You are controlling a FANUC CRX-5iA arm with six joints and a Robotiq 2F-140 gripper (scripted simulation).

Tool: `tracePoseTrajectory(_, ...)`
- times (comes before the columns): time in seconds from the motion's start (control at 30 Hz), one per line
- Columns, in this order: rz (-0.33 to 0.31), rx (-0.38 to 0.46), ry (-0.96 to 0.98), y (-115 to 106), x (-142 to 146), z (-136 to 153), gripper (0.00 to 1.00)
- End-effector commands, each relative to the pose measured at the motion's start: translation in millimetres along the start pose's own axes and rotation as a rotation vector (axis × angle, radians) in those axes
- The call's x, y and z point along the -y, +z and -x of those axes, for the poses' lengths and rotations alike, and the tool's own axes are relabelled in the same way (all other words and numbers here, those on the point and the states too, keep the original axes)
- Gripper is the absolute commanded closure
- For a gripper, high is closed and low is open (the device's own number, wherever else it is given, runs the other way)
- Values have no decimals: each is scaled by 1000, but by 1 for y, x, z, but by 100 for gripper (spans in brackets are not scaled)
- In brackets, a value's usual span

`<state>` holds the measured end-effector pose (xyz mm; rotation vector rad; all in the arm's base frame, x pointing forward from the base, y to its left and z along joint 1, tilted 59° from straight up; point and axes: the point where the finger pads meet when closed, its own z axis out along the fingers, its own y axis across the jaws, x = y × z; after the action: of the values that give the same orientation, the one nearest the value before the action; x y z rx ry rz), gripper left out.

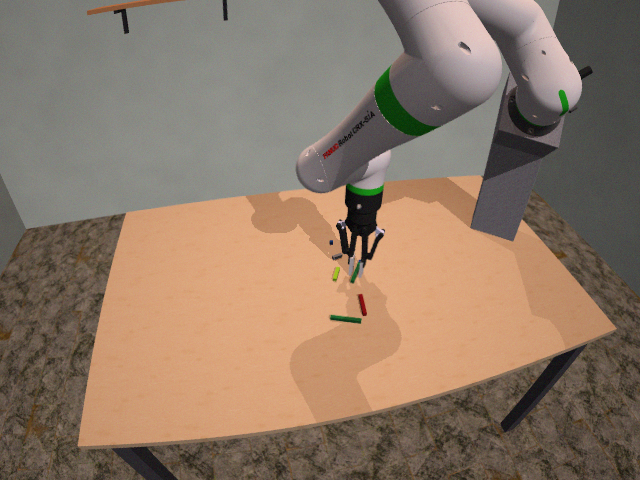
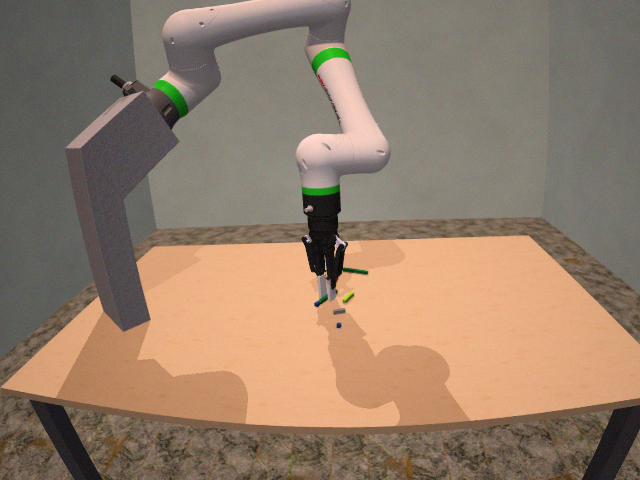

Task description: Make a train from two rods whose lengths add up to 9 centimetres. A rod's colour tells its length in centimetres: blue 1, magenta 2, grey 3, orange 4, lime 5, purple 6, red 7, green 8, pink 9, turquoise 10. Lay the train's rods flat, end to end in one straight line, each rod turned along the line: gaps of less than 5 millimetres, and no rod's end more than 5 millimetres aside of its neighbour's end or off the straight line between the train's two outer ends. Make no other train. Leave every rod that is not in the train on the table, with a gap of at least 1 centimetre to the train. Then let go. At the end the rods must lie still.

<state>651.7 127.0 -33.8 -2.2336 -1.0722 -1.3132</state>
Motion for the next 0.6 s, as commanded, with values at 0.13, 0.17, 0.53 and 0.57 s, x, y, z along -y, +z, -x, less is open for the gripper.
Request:
tracePoseTrajectory(0.13,0,0,0,-8,0,0,85)
tracePoseTrajectory(0.17,0,0,0,-11,0,0,85)
tracePoseTrajectory(0.53,0,0,0,-56,0,0,85)
tracePoseTrajectory(0.57,0,0,0,-61,0,0,85)
